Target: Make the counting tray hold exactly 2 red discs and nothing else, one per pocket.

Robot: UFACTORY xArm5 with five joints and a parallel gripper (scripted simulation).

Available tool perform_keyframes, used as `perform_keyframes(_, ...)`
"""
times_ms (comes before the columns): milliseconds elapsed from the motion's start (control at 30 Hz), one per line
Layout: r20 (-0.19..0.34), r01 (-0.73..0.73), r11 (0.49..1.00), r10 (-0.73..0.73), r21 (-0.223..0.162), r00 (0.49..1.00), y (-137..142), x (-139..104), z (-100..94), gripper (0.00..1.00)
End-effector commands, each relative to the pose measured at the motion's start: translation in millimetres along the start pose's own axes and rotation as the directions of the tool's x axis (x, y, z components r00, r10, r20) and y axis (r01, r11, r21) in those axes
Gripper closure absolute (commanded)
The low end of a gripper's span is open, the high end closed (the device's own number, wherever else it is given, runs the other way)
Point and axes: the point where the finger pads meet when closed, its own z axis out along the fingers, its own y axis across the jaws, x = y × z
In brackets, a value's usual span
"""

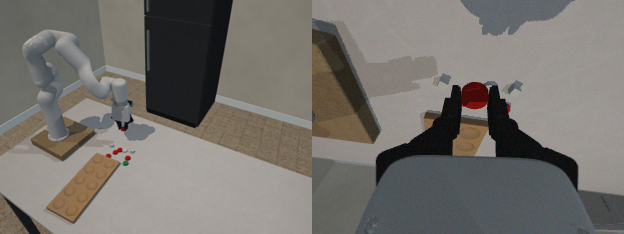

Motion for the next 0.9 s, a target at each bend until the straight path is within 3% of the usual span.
perform_keyframes(0,0.001,-0.002,1.0,0.002,-0.004,1.0,19.1,-35.0,-3.7,1.0)
perform_keyframes(67,0.001,-0.002,1.0,0.002,-0.004,1.0,19.1,-35.0,-3.7,1.0)
perform_keyframes(133,0.002,-0.002,1.0,0.002,-0.002,1.0,31.0,-66.3,-5.0,1.0)
perform_keyframes(433,0.004,-0.002,1.0,0.002,0.001,1.0,49.0,-149.3,-7.6,1.0)
perform_keyframes(567,0.005,-0.002,1.0,0.002,0.003,1.0,51.4,-189.3,-8.5,1.0)
perform_keyframes(633,0.005,-0.002,1.0,0.002,0.003,1.0,51.4,-189.3,-8.5,1.0)
perform_keyframes(667,0.005,-0.002,1.0,0.002,0.004,1.0,50.8,-218.8,-9.0,1.0)
perform_keyframes(867,0.005,-0.002,1.0,0.002,0.006,1.0,45.0,-269.7,-9.6,1.0)
